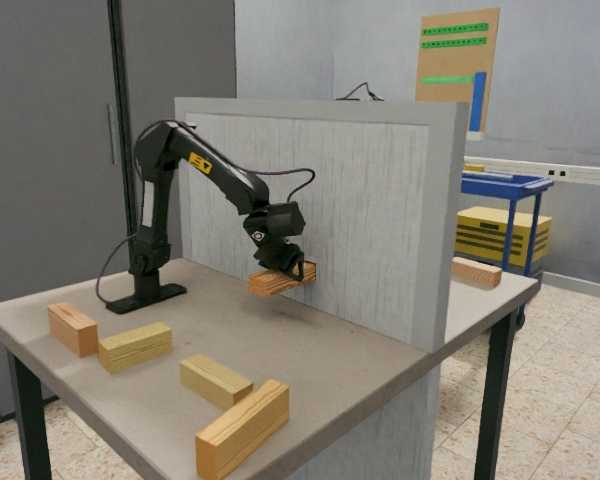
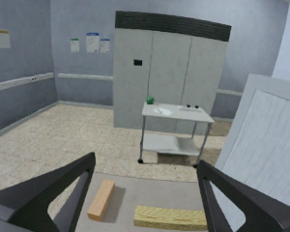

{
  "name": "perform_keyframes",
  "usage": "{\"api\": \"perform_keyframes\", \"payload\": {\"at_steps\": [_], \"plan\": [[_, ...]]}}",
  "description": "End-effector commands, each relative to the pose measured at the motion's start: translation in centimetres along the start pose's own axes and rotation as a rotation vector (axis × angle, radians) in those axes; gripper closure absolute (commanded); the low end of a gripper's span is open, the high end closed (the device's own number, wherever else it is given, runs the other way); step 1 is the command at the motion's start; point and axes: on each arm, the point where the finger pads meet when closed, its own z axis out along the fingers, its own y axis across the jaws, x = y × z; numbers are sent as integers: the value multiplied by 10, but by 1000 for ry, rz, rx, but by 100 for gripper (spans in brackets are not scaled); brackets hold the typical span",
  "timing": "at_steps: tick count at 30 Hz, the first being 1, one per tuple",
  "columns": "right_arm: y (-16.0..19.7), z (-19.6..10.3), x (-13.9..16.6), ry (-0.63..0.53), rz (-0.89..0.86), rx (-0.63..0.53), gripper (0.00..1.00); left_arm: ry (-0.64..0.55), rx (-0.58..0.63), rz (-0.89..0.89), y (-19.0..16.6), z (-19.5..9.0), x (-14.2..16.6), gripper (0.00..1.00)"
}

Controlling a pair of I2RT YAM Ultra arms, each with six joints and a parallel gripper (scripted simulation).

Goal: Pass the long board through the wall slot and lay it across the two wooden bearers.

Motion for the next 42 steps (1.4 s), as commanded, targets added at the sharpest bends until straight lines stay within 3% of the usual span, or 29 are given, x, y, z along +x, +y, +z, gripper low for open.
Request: {"api": "perform_keyframes", "payload": {"at_steps": [1,22,24,30,32,36,42], "plan": [[-13,-24,-41,-111,-71,66,100,-51,-4,-3,0,-7,-16,0],[-10,-20,-42,-115,-79,63,100,-51,-4,-3,0,-7,-16,0],[4,-8,-27,-97,-46,23,100,-51,-4,-3,0,-7,-16,0],[-11,-20,-35,-113,-63,66,100,-51,-4,-3,0,-7,-16,0],[2,-8,-22,-98,-37,28,100,-51,-4,-3,0,-7,-16,0],[-11,-18,-36,-115,-70,64,100,-51,-4,-3,0,-7,-16,0],[-1,-9,-30,-106,-58,37,100,-51,-4,-3,0,-7,-16,0]]}}
